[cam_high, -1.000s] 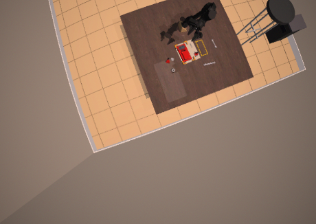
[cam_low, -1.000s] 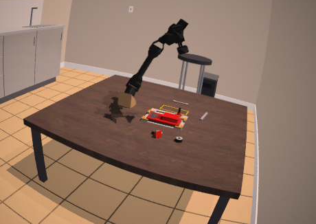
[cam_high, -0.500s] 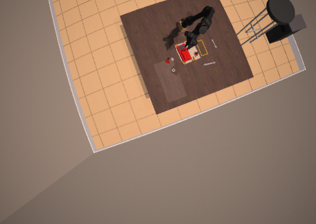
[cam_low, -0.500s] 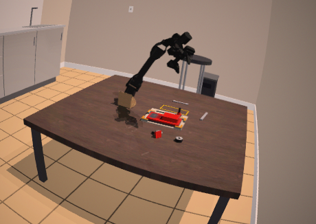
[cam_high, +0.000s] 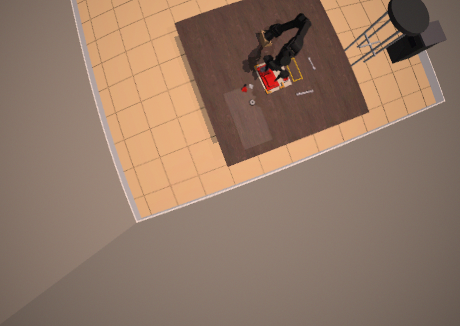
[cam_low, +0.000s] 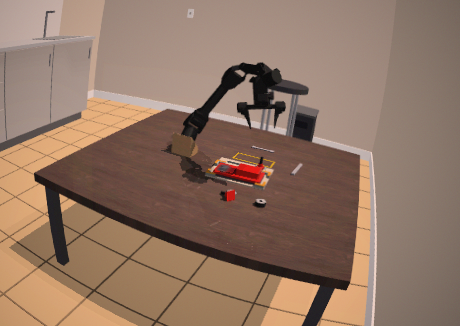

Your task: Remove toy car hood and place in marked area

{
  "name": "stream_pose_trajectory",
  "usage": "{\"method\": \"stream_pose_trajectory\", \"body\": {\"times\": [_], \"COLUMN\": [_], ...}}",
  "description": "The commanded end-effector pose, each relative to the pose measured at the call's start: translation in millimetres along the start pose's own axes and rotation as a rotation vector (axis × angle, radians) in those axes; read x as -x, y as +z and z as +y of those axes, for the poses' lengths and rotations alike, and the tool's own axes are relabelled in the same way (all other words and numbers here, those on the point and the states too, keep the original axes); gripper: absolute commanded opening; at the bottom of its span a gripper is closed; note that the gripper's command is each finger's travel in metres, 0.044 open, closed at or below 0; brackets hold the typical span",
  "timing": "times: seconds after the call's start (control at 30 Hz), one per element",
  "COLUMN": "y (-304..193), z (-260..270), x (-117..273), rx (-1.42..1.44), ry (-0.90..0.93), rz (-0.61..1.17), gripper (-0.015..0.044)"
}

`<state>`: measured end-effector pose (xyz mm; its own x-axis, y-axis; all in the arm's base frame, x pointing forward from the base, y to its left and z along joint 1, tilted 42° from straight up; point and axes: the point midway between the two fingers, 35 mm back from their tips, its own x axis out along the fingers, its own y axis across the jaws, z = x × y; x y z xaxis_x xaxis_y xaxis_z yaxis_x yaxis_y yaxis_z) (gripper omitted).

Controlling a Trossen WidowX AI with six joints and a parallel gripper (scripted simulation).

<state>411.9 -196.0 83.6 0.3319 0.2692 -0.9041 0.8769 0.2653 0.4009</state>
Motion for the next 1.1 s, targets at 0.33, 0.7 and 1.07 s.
{"method": "stream_pose_trajectory", "body": {"times": [0.33,0.7,1.07], "y": [-73,-130,-136], "z": [-25,-43,-40], "x": [-55,-80,-81], "rx": [0.764,1.303,1.333], "ry": [0.013,0.196,0.212], "rz": [0.336,0.577,0.590], "gripper": [0.0440,0.0440,0.0440]}}
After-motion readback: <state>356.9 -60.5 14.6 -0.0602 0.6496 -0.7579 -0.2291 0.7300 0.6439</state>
